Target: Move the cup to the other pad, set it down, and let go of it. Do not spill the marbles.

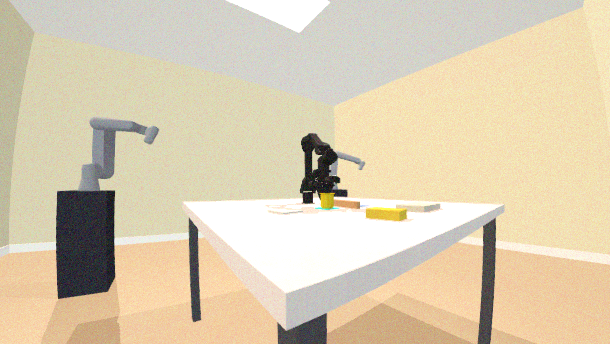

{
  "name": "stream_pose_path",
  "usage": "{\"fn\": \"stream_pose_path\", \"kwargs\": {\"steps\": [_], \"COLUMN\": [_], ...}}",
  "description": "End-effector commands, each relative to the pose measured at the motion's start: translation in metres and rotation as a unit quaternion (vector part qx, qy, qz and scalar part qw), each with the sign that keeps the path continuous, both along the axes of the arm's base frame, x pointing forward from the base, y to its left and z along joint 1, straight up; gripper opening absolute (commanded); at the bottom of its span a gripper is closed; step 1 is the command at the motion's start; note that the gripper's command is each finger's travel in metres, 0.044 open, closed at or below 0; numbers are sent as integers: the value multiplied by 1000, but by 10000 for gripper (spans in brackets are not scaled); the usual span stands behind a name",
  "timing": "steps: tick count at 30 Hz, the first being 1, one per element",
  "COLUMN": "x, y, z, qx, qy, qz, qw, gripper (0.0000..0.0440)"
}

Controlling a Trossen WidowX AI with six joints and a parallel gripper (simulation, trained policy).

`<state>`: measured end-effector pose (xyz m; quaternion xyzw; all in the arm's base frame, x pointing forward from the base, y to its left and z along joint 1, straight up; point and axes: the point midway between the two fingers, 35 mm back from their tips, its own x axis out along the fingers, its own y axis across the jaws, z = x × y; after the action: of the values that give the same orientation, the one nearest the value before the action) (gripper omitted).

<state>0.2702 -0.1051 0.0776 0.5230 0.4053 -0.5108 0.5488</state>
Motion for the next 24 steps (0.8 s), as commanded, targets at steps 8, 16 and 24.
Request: {"fn": "stream_pose_path", "kwargs": {"steps": [8,16,24], "x": [-9,-15,-18], "y": [2,1,-5], "z": [16,35,64], "qx": [13,15,7], "qy": [-30,-54,-85], "qz": [-8,-20,-31], "qw": [999,998,996], "gripper": [217,257,333]}}
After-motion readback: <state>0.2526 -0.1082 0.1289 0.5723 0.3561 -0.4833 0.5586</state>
